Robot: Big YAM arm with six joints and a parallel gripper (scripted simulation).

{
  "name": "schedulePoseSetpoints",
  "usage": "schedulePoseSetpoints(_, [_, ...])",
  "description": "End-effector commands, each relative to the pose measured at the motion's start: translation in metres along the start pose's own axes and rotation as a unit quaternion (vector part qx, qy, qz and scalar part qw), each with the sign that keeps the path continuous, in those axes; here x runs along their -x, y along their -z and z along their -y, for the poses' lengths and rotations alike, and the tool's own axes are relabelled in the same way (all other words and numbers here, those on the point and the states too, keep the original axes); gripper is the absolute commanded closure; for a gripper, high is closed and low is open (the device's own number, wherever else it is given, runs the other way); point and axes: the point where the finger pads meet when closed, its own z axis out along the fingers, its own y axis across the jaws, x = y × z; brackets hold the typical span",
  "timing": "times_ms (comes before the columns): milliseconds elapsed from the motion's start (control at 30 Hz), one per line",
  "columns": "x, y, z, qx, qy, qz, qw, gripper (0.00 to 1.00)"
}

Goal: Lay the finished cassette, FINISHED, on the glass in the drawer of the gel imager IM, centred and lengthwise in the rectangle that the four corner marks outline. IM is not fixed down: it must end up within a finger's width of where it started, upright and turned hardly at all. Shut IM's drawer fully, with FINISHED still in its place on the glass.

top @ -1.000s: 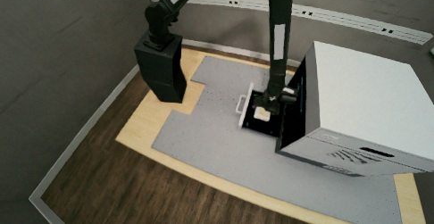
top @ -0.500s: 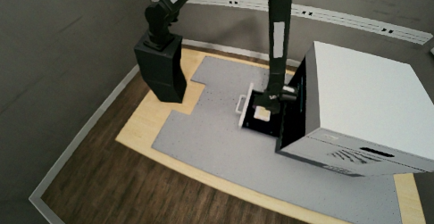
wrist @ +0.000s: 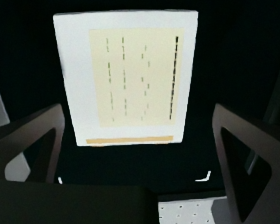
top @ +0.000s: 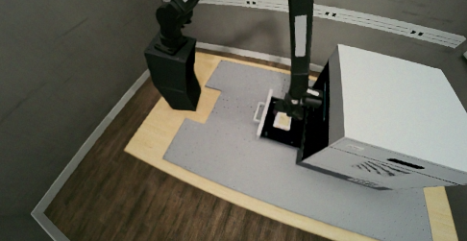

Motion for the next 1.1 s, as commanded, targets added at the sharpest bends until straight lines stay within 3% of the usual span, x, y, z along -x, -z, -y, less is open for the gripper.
schedulePoseSetpoints(0, [-0.005,0.014,0.006,-0.004,0.0,-0.002,1.0,0.08])
schedulePoseSetpoints(533, [-0.007,0.034,0.005,-0.005,-0.002,-0.002,1.0,0.08])
schedulePoseSetpoints(633, [-0.007,0.029,-0.001,0.003,-0.002,-0.002,1.0,0.08])
schedulePoseSetpoints(667, [-0.006,0.037,0.005,-0.004,-0.001,-0.002,1.0,0.08])
schedulePoseSetpoints(1067, [-0.006,0.053,0.005,-0.005,-0.001,-0.001,1.0,0.08])
